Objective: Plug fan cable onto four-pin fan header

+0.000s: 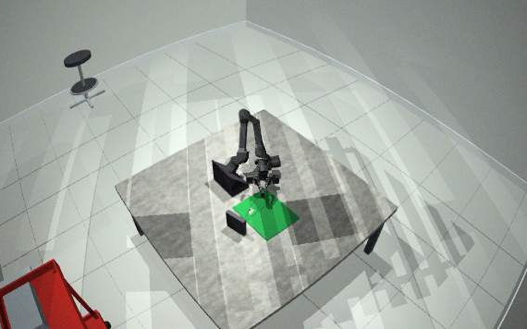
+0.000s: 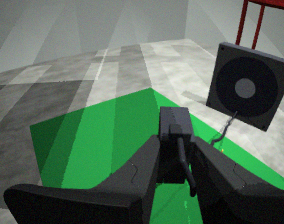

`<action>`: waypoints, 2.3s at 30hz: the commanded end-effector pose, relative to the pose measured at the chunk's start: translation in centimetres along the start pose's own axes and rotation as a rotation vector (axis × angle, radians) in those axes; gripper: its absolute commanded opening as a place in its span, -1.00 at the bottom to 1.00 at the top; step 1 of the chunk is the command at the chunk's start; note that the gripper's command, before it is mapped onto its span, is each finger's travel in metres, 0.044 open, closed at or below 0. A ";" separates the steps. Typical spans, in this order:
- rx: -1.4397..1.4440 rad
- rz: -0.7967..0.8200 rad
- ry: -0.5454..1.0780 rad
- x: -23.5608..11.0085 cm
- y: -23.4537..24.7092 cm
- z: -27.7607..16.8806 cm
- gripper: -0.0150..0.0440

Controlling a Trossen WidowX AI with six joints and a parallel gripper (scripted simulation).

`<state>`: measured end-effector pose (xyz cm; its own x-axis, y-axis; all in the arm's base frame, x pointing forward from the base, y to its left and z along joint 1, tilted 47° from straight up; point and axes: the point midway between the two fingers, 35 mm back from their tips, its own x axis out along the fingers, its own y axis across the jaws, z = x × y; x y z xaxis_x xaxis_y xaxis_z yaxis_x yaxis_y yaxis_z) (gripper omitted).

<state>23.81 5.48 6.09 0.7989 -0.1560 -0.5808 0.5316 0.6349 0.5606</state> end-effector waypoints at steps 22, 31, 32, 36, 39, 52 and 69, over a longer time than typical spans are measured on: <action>0.007 0.000 -0.005 0.4 0.0 -2.0 -0.49; 0.007 0.000 -0.005 0.6 0.0 -2.8 -0.49; 0.007 0.000 -0.005 0.6 0.0 -2.9 -0.49; 0.007 0.000 -0.005 0.7 0.0 -3.2 -0.49; 0.007 -0.001 -0.005 0.7 0.0 -3.5 -0.49; 0.007 -0.001 -0.004 0.9 0.0 -4.5 -0.49; 0.007 -0.001 -0.004 1.2 0.0 -6.0 -0.49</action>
<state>23.07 9.67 1.99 0.7969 -0.1562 -0.5836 0.5338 0.6346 0.5589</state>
